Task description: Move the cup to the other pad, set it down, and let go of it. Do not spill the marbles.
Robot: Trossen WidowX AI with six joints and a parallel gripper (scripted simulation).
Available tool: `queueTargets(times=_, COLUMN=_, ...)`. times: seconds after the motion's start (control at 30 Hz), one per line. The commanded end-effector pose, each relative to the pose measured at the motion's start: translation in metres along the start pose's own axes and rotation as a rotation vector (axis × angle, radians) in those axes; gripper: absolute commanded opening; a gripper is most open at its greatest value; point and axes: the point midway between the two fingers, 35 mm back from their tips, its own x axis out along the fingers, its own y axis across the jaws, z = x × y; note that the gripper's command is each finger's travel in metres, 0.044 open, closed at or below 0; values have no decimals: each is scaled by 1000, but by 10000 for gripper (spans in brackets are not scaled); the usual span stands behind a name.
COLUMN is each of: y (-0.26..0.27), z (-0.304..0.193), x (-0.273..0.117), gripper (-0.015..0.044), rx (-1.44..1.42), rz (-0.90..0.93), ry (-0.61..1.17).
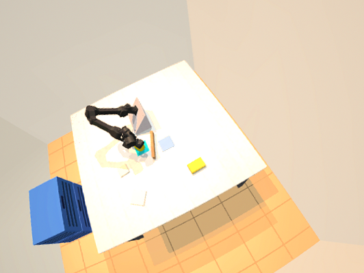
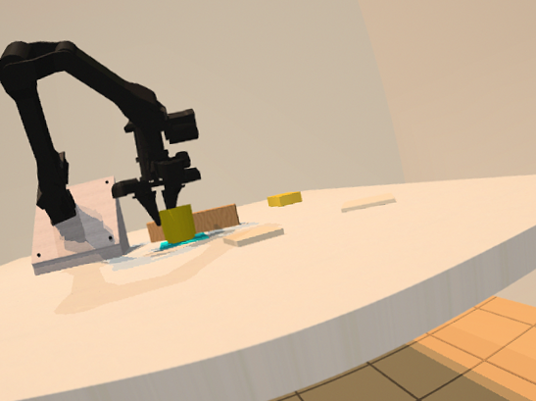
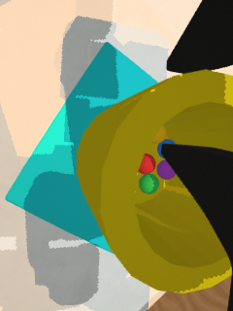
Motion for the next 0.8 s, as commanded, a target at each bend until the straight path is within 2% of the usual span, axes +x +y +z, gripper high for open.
queueTargets(times=0.0, y=1, z=0, x=-4, gripper=147, rx=2, rz=3, ry=0)
queueTargets(times=0.77, y=2, z=0, x=-33, gripper=147, rx=0, rz=2, ry=-1)
